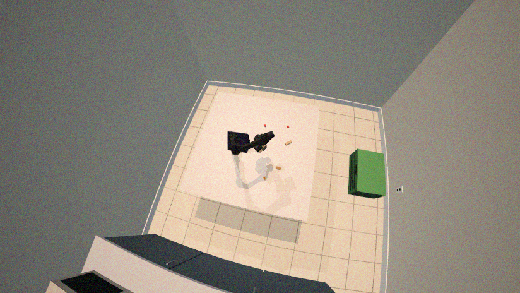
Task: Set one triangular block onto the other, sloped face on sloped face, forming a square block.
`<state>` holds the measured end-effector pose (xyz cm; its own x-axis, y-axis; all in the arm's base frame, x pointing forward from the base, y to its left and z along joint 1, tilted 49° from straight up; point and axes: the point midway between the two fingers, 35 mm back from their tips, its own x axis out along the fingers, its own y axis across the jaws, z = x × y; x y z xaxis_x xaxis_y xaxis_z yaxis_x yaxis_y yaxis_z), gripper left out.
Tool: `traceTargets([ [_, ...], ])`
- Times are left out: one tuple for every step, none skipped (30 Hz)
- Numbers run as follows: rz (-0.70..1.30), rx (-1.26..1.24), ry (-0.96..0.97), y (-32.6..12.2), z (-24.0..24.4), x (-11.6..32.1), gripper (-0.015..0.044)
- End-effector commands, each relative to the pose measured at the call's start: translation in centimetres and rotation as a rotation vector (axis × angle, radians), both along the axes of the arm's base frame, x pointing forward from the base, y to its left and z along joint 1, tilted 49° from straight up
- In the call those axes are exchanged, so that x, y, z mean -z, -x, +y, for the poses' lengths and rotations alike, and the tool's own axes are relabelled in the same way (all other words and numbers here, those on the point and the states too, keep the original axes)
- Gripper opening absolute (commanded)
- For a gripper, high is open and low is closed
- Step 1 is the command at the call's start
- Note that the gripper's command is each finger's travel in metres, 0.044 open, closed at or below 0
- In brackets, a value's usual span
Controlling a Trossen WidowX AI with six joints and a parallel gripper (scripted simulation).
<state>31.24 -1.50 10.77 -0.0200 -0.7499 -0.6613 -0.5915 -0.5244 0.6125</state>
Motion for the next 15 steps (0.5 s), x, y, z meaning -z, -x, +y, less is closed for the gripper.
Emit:
traceTargets([
  [0.003, -0.006, 0.002, 0.3, -0.5, 0.6, 0.0000],
  [0.003, -0.006, 0.002, 0.4, -0.7, 0.9, 0.0000],
  [0.003, -0.006, 0.002, 0.5, -0.9, 1.2, 0.0000],
  [0.003, -0.007, 0.002, 0.6, -1.1, 1.6, 0.0000],
  [0.003, -0.007, 0.002, 0.7, -1.4, 1.9, 0.0000],
  [0.003, -0.007, 0.002, 0.8, -1.6, 2.2, 0.0000],
  [0.003, -0.007, 0.002, 0.9, -1.8, 2.5, 0.0000],
  [0.003, -0.007, 0.002, 1.1, -2.0, 2.8, 0.0000],
  [0.003, -0.007, 0.002, 1.2, -2.3, 3.1, 0.0000],
  [0.003, -0.007, 0.002, 1.3, -2.5, 3.4, 0.0000],
  [0.003, -0.007, 0.003, 1.5, -2.7, 3.7, 0.0000],
  [0.003, -0.007, 0.003, 1.6, -2.9, 4.0, 0.0000],
  [0.003, -0.007, 0.003, 1.8, -3.1, 4.3, 0.0000],
  [0.003, -0.006, 0.003, 2.0, -3.4, 4.6, 0.0000],
  [0.003, -0.006, 0.004, 2.1, -3.6, 4.9, 0.0000],
])
